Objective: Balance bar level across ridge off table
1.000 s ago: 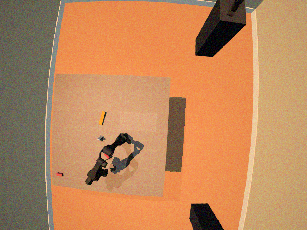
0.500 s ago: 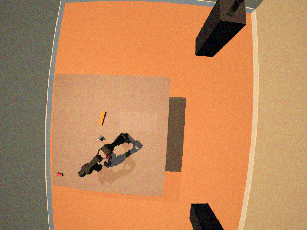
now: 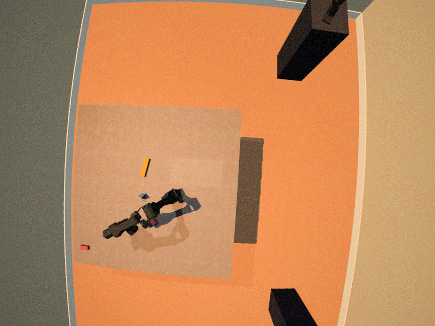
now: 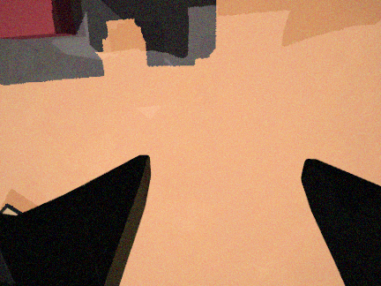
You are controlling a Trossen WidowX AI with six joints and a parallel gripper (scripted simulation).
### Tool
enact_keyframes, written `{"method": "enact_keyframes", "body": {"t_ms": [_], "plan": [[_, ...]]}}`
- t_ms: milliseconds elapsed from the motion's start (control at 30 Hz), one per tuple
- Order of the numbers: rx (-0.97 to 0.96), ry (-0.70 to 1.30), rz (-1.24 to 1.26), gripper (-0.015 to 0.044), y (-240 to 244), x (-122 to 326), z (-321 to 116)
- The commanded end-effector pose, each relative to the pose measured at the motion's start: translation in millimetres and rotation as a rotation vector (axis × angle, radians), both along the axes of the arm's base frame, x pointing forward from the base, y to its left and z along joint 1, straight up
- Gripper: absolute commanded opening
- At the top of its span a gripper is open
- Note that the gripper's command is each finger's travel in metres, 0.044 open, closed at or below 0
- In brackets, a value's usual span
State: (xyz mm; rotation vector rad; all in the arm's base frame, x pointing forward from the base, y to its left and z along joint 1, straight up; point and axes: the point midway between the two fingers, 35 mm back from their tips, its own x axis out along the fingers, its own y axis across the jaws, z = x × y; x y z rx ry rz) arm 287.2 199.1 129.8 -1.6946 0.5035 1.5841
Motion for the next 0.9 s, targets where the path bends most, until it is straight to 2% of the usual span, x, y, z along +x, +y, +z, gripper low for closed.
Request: {"method": "enact_keyframes", "body": {"t_ms": [0,867], "plan": [[-0.014,0.002,-0.043,0.0315,-18.3,10.6,-0.1],[-0.075,0.044,-0.336,0.0315,-149.1,48.2,-4.3]]}}
